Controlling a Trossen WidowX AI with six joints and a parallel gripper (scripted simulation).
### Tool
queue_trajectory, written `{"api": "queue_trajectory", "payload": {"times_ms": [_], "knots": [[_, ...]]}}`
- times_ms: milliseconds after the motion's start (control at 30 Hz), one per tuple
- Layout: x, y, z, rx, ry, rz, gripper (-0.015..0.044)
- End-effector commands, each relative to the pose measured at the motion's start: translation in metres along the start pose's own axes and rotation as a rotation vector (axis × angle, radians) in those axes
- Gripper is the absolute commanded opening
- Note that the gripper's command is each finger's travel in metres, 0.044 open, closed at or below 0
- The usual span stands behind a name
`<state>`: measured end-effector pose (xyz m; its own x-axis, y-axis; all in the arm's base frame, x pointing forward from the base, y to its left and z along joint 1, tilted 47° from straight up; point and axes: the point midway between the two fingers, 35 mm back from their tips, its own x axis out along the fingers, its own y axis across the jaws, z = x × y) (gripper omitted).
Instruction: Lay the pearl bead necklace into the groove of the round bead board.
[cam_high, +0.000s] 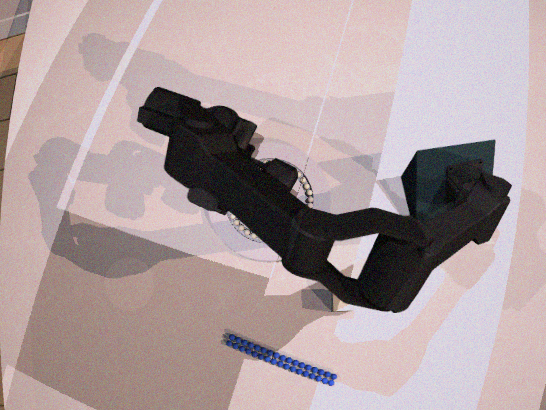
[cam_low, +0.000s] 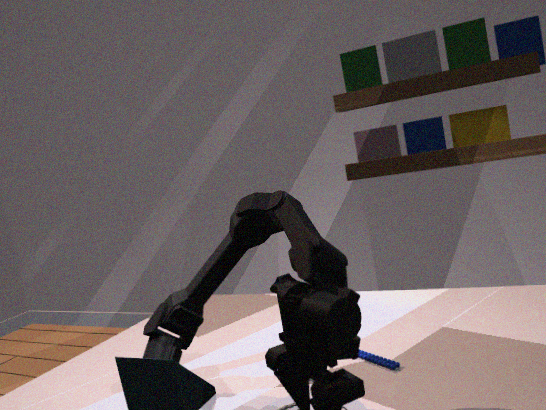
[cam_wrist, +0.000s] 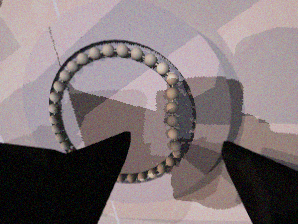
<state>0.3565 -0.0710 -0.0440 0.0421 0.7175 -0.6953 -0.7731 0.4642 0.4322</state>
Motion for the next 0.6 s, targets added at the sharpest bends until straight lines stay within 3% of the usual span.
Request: {"api": "queue_trajectory", "payload": {"times_ms": [0,100,567], "knots": [[-0.017,0.005,0.029,-0.084,-0.009,-0.013,0.0177],[-0.019,0.006,0.033,-0.096,-0.009,-0.013,0.0120],[-0.005,0.004,0.033,-0.100,-0.005,-0.018,0.0120]]}}
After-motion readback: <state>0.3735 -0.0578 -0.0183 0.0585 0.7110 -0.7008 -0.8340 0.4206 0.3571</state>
